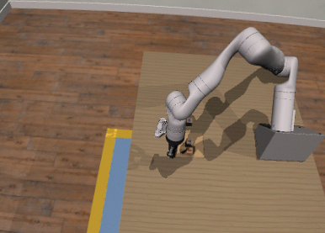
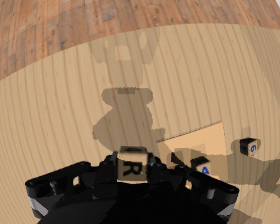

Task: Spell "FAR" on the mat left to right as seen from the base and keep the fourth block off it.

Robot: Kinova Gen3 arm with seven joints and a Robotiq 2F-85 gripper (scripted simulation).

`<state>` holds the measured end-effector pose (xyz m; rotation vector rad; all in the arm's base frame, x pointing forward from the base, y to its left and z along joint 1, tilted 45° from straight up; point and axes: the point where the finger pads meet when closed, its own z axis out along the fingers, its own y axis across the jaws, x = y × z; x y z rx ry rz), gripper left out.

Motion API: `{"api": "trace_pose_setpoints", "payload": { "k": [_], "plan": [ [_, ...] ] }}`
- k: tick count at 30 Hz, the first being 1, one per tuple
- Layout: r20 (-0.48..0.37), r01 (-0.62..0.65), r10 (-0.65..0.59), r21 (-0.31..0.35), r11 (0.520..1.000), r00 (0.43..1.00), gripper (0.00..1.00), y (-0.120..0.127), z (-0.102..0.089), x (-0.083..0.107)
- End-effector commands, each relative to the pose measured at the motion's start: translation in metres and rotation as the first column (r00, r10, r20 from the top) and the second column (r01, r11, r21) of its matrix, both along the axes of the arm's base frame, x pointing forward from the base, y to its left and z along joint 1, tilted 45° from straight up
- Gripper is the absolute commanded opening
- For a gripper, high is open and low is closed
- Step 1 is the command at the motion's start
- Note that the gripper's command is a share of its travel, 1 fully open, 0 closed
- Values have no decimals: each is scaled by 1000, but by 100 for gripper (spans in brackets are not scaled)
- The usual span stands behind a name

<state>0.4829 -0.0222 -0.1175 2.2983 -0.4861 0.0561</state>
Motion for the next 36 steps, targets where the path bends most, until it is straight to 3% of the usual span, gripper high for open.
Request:
{"api": "trace_pose_setpoints", "payload": {
  "k": [1, 12, 24, 31, 36],
  "plan": [
    [6, 0, 0, -2, 1000, 1000, 26, 2, 4, 2],
    [-5, -5, 5, -4, 1000, 1000, 26, 0, 5, 0],
    [-90, -97, 98, 10, 995, 991, 26, -11, 18, -2],
    [-235, -218, 222, 42, 975, 946, 26, -30, 36, -13],
    [-371, -337, 347, 93, 937, 861, 26, -46, 52, -24]
  ]
}}
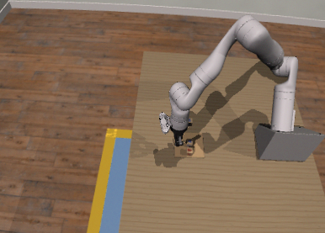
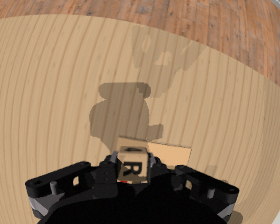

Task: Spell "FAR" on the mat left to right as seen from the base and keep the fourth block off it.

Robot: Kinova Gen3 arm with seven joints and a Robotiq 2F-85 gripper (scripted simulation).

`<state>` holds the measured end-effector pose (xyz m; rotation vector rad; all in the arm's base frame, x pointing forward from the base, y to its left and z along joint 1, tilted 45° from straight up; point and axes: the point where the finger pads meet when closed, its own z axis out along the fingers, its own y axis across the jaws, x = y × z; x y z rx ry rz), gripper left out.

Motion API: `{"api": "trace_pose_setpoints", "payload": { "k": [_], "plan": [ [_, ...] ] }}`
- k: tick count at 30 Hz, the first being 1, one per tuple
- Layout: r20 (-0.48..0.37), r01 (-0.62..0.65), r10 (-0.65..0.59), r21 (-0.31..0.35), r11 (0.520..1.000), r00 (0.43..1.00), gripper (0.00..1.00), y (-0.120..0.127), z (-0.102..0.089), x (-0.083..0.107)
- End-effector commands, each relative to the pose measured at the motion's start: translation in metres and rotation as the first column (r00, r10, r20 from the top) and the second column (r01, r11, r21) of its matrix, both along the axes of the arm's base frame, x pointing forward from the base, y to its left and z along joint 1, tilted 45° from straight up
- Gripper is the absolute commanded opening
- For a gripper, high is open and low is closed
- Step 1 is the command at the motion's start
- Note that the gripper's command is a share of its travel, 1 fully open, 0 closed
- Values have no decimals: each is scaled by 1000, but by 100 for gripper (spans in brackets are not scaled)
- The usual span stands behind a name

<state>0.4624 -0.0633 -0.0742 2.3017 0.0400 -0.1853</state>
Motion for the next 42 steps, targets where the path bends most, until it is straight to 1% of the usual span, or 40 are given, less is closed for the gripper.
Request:
{"api": "trace_pose_setpoints", "payload": {
  "k": [1, 3, 5, 6, 10, 14, 20, 22, 25, 29, 34, 37, 40, 42],
  "plan": [
    [-89, -77, 80, 34, 996, 993, 26, -7, 11, -7],
    [-153, -132, 139, 50, 990, 978, 26, -12, 17, -12],
    [-153, -132, 139, 50, 990, 978, 26, -12, 17, -12],
    [-181, -155, 163, 58, 986, 970, 26, -16, 22, -14],
    [-312, -272, 294, 113, 956, 903, 26, -25, 33, -25],
    [-423, -374, 416, 183, 909, 805, 26, -34, 44, -36],
    [-541, -491, 573, 305, 816, 616, 26, -44, 57, -51],
    [-541, -491, 573, 305, 816, 616, 26, -44, 57, -51],
    [-576, -531, 633, 364, 765, 517, 26, -47, 63, -57],
    [-603, -566, 692, 433, 701, 396, 26, -50, 68, -64],
    [-615, -588, 738, 498, 637, 278, 26, -52, 73, -71],
    [-617, -595, 753, 523, 610, 230, 26, -53, 75, -73],
    [-615, -593, 755, 528, 608, 227, 26, -53, 75, -75],
    [-618, -598, 760, 538, 594, 200, 26, -54, 76, -75]
  ]
}}
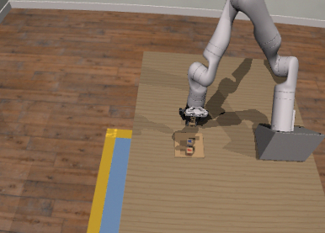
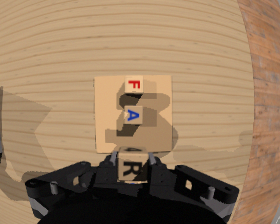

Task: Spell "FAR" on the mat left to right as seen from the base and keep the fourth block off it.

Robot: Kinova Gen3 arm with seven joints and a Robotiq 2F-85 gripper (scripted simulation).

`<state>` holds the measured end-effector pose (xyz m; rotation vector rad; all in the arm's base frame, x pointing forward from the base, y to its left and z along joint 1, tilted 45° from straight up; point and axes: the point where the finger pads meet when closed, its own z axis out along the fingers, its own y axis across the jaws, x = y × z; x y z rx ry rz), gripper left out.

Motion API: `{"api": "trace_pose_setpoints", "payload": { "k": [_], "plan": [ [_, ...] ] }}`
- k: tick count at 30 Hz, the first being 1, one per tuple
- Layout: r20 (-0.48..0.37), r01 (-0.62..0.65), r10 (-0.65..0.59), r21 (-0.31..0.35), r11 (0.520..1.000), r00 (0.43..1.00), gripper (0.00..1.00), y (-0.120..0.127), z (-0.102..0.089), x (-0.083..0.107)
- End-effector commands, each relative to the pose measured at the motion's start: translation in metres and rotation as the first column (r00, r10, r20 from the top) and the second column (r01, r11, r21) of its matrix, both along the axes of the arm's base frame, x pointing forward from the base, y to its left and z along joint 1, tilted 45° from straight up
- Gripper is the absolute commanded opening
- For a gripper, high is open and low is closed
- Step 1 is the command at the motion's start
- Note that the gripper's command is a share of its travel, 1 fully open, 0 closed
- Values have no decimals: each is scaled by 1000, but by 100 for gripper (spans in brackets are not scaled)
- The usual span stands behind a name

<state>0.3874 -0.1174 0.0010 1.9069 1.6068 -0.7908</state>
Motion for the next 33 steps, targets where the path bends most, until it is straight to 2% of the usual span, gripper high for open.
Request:
{"api": "trace_pose_setpoints", "payload": {
  "k": [1, 22, 33],
  "plan": [
    [-17, -24, 25, 16, 1000, 1000, 26, 1, 1, 0],
    [-28, -32, 32, 14, 999, 999, 26, -4, -1, -2],
    [-18, -25, 25, 10, 1000, 1000, 26, -25, -20, -5]
  ]
}}
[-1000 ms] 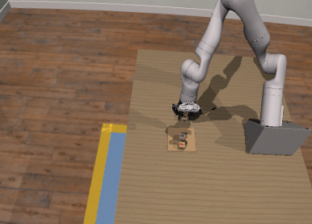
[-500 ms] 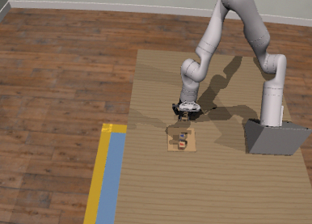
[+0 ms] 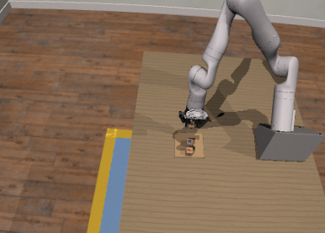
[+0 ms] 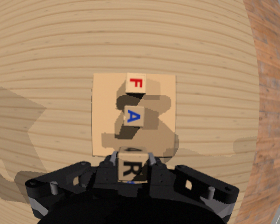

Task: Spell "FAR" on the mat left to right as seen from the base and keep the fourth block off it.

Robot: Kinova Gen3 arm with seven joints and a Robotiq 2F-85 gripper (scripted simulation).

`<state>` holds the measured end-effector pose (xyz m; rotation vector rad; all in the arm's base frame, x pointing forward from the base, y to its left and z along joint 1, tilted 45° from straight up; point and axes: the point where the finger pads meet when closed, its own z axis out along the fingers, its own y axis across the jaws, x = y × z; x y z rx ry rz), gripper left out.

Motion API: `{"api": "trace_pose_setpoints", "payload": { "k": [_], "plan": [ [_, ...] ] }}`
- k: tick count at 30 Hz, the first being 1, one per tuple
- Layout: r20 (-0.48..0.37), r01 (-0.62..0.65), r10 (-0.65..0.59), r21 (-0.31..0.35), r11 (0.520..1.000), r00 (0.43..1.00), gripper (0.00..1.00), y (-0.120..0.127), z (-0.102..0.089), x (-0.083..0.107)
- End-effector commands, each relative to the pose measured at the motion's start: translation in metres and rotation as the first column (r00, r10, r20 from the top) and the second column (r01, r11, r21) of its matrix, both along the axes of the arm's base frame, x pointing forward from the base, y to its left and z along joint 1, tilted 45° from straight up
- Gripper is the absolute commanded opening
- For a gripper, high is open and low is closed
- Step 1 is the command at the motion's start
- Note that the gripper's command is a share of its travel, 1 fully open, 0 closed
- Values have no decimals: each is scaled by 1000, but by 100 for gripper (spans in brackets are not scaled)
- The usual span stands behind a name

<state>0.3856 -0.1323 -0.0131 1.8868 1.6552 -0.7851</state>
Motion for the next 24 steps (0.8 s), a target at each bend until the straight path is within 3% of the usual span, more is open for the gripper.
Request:
{"api": "trace_pose_setpoints", "payload": {
  "k": [1, 13, 24],
  "plan": [
    [-1, 7, -7, -7, 1000, 1000, 26, -14, -9, -4],
    [1, 4, -4, -5, 1000, 1000, 26, -49, -46, -6],
    [-4, 5, -5, -5, 1000, 1000, 26, -53, -52, -9]
  ]
}}
